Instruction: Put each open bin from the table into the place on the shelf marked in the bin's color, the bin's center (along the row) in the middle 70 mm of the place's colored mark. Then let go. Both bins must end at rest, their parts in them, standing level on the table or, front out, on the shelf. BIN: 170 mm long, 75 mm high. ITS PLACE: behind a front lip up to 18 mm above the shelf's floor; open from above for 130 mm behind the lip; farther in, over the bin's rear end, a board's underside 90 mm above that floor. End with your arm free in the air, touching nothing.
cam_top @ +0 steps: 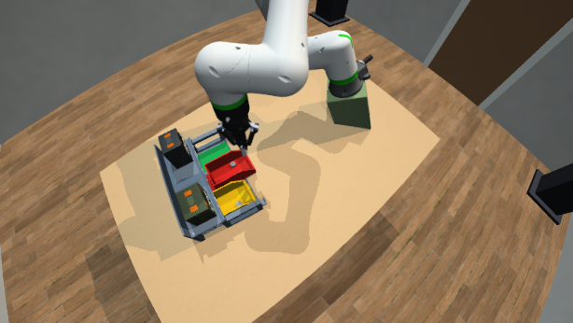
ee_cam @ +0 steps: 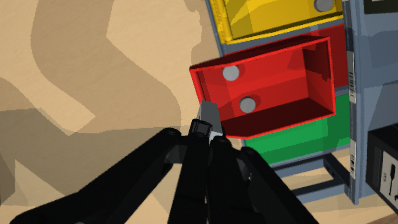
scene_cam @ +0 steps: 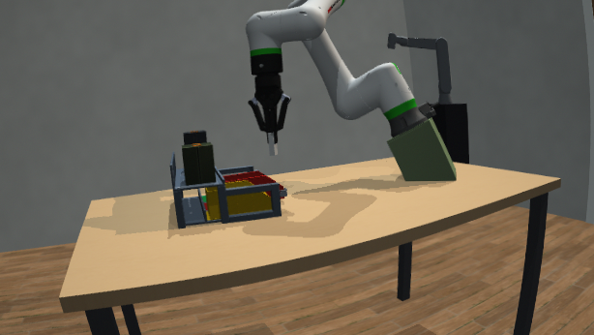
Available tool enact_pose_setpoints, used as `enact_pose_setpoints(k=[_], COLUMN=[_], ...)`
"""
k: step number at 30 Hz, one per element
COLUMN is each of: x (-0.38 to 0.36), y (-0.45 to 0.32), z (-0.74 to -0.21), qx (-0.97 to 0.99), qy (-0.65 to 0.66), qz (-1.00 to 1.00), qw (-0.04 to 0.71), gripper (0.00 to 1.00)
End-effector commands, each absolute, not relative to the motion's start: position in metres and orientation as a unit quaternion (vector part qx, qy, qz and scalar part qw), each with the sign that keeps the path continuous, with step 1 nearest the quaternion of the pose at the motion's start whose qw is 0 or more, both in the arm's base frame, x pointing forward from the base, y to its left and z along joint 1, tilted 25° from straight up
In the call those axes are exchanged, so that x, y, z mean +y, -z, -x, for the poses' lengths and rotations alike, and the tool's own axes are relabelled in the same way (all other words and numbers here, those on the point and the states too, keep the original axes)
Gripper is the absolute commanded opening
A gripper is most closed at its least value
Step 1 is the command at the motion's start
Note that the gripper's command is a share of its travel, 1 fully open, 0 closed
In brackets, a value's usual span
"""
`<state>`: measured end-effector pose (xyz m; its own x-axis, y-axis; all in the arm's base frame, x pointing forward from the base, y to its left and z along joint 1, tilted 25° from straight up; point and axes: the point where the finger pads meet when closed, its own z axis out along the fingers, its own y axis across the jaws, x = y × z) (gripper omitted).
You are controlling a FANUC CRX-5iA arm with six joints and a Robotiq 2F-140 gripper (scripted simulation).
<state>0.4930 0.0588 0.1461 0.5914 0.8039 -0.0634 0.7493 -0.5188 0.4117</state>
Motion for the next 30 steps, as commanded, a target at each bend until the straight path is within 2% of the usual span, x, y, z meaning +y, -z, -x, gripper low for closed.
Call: enact_pose_setpoints(k=[1,12,30], x=[0.053,0.040,0.040], y=[-0.140,-0.124,-0.124], z=[-0.482,-0.456,-0.456], qx=[0.519,0.660,0.663], qy=[-0.054,-0.020,-0.019], qz=[-0.828,-0.720,-0.718], qw=[0.204,0.212,0.213], gripper=[0.00,0.00,0.00])
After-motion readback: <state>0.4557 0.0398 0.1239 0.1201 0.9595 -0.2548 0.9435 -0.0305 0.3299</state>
